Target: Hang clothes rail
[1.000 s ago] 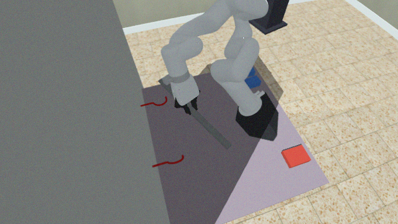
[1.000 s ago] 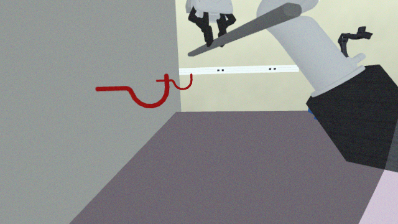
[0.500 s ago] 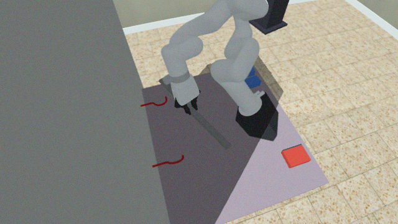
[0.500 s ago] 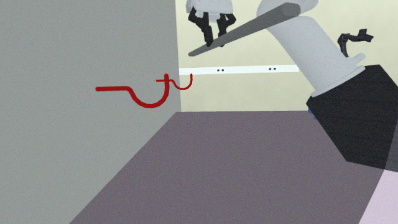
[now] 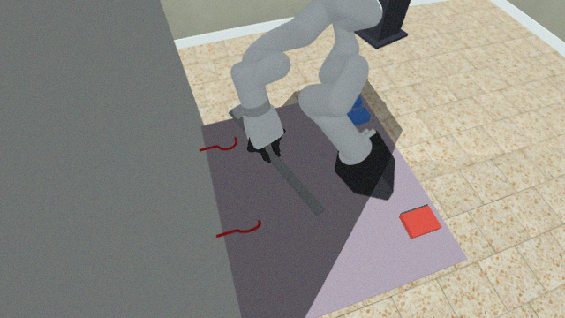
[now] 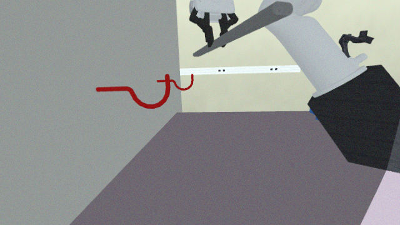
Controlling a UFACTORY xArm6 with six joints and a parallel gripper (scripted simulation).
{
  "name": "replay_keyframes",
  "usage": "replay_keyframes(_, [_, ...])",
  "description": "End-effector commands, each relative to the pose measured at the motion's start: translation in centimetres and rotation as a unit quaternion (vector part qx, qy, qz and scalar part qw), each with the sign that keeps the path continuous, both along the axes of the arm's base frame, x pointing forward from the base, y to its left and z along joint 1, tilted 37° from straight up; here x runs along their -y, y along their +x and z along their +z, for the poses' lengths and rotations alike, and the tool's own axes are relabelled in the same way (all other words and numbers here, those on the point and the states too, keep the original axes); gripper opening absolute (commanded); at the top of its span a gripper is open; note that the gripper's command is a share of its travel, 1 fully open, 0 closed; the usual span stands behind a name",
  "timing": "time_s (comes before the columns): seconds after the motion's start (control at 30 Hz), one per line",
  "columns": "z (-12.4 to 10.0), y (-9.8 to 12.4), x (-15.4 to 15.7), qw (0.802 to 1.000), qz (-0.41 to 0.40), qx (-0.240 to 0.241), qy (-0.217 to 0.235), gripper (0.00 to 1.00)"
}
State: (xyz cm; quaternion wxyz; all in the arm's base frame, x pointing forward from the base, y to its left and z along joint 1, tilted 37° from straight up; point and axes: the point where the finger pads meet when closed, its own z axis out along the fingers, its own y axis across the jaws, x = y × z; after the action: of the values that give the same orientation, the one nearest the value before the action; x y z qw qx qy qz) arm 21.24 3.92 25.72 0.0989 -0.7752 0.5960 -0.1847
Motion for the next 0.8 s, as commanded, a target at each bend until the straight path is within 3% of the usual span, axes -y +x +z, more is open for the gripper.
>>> replay_keyframes(0.0, [0.13, 0.03, -0.02, 1.0, -0.006, 0.005, 0.004, 0.0])
replay_keyframes(0.77, [0.13, 0.02, -0.02, 0.998, -0.048, 0.025, 0.028, 0.0])
